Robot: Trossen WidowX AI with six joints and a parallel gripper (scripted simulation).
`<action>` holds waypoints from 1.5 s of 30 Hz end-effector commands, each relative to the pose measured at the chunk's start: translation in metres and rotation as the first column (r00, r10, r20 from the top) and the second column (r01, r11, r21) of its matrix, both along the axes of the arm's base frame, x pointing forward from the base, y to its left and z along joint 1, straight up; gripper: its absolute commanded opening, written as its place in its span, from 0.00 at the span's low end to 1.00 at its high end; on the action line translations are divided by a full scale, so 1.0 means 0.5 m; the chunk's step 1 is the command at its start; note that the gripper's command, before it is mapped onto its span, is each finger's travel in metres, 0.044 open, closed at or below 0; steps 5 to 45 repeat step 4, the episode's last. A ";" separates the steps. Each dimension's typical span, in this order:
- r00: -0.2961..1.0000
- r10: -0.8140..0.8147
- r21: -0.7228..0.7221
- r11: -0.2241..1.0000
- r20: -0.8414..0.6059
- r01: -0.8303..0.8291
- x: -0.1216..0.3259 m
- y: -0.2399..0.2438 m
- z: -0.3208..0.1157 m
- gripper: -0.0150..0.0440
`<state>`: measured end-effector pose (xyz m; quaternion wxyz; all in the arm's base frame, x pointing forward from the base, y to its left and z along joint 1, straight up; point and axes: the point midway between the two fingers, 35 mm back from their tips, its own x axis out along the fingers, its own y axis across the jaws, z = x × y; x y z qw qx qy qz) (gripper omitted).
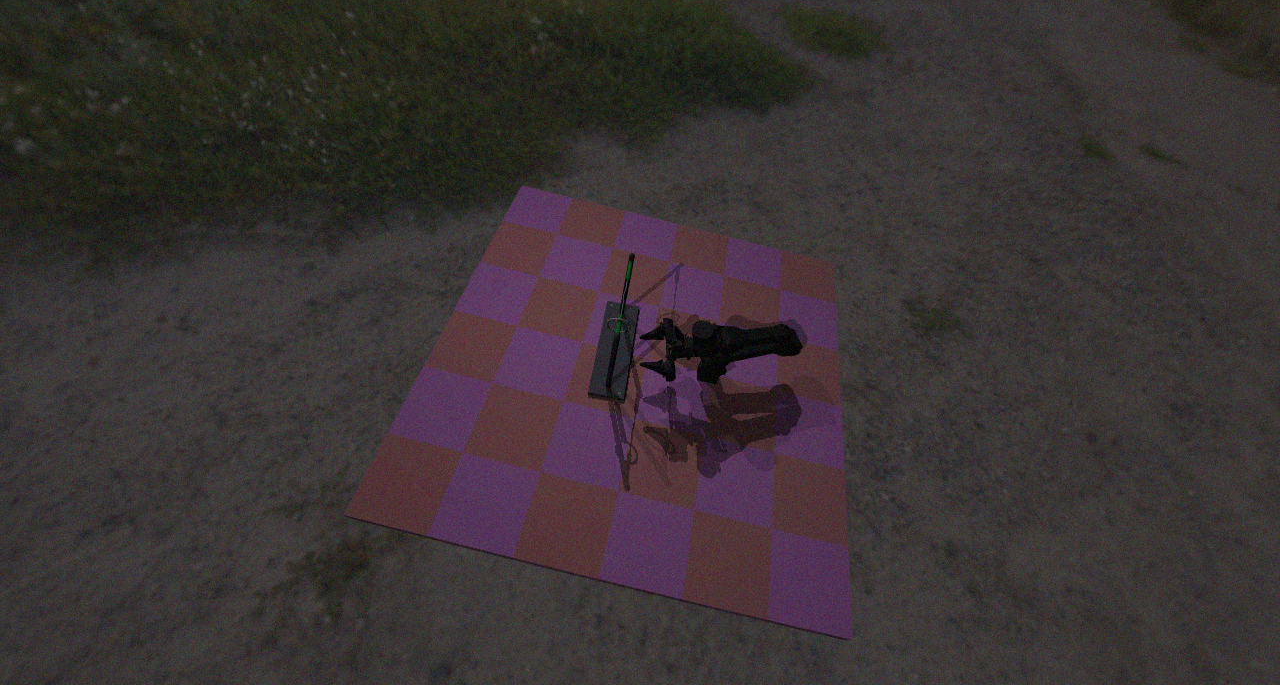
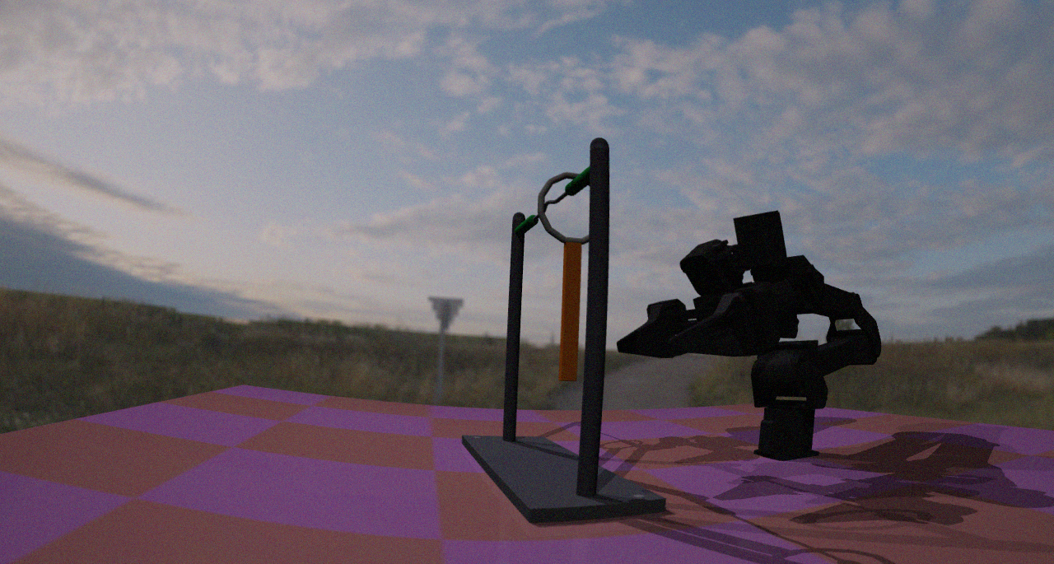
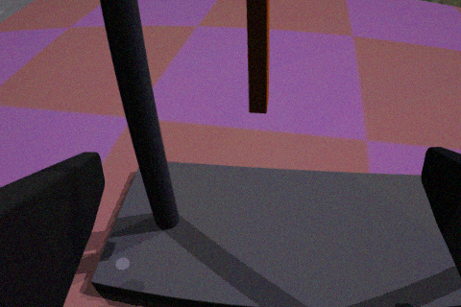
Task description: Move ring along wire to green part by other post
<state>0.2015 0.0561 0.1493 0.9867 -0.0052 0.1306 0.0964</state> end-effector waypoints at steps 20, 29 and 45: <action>1.000 -0.006 0.003 1.000 0.000 0.006 0.000 -0.002 0.000 1.00; 1.000 -0.006 0.003 1.000 0.000 0.006 0.000 -0.002 0.000 1.00; 1.000 -0.006 0.003 1.000 0.000 0.006 0.000 -0.002 0.000 1.00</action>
